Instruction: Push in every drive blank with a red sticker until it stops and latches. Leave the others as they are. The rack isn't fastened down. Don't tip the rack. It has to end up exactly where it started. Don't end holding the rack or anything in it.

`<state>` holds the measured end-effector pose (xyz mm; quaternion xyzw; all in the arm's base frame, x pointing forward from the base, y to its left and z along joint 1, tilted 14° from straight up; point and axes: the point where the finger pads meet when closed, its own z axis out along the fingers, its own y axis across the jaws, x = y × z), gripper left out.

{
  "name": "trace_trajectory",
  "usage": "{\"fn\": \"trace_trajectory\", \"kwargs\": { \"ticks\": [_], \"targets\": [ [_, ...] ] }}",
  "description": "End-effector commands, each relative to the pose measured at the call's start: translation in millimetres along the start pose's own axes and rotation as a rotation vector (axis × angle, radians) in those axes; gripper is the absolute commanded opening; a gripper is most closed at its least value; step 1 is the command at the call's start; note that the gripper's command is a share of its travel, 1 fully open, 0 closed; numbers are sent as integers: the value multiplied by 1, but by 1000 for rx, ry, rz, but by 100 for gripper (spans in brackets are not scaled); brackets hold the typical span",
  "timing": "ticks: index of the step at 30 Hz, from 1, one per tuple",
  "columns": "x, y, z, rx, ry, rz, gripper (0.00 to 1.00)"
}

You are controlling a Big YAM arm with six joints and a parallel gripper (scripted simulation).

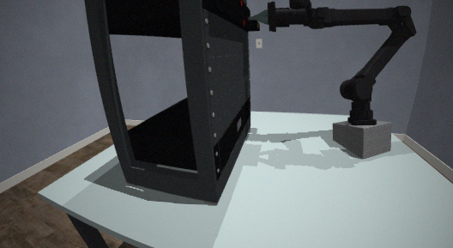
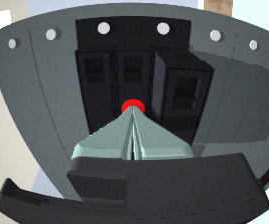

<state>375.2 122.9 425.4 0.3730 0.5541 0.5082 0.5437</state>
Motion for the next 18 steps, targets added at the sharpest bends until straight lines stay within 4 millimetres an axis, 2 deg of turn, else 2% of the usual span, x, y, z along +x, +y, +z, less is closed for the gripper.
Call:
{"fn": "trace_trajectory", "kwargs": {
  "ticks": [1,2,3,8,10,18],
  "targets": [
    [-9,40,11,-67,-21,35,0],
    [-3,33,8,-54,-10,32,0],
    [5,1,-2,7,10,14,0],
    [4,1,-34,2,9,-1,0],
    [4,1,-34,2,9,-1,0],
    [4,0,-92,1,8,-7,0]
  ]
}}
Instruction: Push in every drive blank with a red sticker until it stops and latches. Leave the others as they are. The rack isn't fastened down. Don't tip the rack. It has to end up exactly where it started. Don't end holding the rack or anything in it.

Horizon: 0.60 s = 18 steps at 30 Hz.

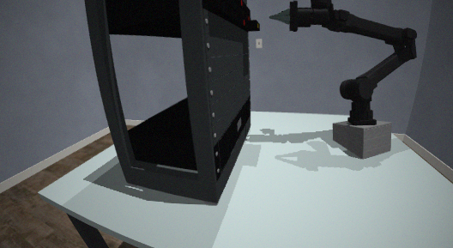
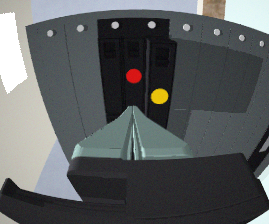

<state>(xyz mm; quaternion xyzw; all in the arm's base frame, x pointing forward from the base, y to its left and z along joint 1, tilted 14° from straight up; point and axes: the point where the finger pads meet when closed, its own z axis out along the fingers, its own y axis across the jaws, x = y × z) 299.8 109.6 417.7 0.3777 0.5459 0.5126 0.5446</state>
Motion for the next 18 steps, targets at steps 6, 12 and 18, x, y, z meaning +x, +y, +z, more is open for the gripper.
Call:
{"fn": "trace_trajectory", "kwargs": {
  "ticks": [6,12,18],
  "targets": [
    [7,2,-21,18,22,-27,0],
    [2,1,-26,9,12,-22,0],
    [4,-1,-38,9,20,-22,0]
  ]
}}
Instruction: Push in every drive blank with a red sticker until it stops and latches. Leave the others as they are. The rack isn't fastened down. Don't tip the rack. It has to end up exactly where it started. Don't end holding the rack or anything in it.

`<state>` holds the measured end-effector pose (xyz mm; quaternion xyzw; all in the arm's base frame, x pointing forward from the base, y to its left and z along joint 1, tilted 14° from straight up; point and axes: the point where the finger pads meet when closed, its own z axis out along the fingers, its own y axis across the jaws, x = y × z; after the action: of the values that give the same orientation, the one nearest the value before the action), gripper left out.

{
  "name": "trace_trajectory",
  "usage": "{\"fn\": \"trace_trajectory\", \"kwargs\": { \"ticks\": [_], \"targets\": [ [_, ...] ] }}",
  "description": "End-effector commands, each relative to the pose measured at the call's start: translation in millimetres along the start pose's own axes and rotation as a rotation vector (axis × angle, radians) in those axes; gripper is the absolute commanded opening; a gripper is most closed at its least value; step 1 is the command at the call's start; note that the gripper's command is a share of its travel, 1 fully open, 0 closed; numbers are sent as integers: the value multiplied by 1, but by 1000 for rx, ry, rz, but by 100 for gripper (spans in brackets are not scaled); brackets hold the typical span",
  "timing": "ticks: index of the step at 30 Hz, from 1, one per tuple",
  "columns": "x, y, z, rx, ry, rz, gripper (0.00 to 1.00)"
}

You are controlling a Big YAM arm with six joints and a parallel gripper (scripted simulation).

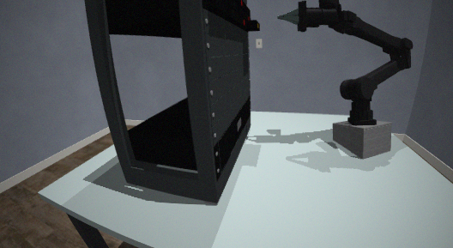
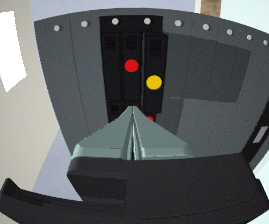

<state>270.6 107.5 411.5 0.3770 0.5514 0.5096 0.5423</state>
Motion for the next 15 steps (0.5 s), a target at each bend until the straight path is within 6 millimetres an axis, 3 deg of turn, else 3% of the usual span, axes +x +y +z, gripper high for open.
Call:
{"fn": "trace_trajectory", "kwargs": {
  "ticks": [1,15],
  "targets": [
    [2,1,-11,-1,13,-17,0],
    [1,-3,-57,-2,13,-17,0]
  ]
}}
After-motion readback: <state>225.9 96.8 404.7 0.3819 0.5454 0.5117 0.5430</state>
